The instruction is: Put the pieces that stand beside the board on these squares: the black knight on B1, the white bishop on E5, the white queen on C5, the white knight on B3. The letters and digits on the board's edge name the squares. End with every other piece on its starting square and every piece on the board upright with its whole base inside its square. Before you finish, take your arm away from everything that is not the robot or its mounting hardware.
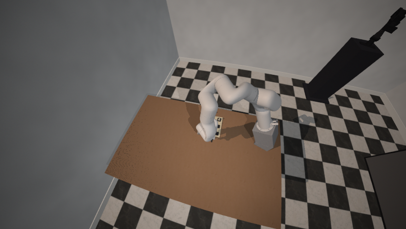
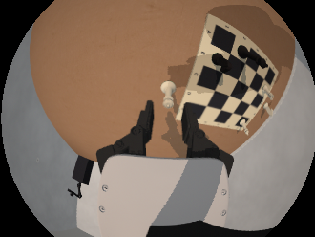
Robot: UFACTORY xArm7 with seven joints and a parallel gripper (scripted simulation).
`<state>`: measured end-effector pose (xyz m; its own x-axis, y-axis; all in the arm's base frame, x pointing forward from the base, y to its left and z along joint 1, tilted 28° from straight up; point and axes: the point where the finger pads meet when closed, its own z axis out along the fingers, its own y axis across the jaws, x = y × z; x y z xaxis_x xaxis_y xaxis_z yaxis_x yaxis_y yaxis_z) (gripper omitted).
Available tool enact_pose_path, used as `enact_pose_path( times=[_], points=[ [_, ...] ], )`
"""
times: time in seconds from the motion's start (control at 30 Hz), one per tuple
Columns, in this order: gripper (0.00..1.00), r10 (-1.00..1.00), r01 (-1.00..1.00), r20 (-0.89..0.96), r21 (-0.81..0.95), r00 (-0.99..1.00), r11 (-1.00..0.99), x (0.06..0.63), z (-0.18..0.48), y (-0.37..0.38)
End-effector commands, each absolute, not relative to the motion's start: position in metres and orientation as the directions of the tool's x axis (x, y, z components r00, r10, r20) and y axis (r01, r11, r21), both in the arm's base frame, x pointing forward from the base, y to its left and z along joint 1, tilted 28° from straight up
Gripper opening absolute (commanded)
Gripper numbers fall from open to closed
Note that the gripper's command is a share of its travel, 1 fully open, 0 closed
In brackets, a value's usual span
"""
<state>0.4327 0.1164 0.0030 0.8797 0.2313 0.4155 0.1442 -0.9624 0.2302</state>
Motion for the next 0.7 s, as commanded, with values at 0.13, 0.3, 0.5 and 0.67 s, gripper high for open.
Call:
enact_pose_path(
  times=[0.13, 0.3, 0.5, 0.67],
  points=[
    [0.42, 0.231, 0.145, 0.417, 0.229, 0.879, -0.963, 0.434, 0.002, 0.117],
    [0.42, 0.231, 0.145, 0.417, 0.229, 0.879, -0.963, 0.437, -0.004, 0.116],
    [0.42, 0.231, 0.145, 0.417, 0.229, 0.879, -0.963, 0.441, -0.011, 0.115],
    [0.42, 0.231, 0.145, 0.417, 0.229, 0.879, -0.963, 0.446, -0.022, 0.113]
  ],
)
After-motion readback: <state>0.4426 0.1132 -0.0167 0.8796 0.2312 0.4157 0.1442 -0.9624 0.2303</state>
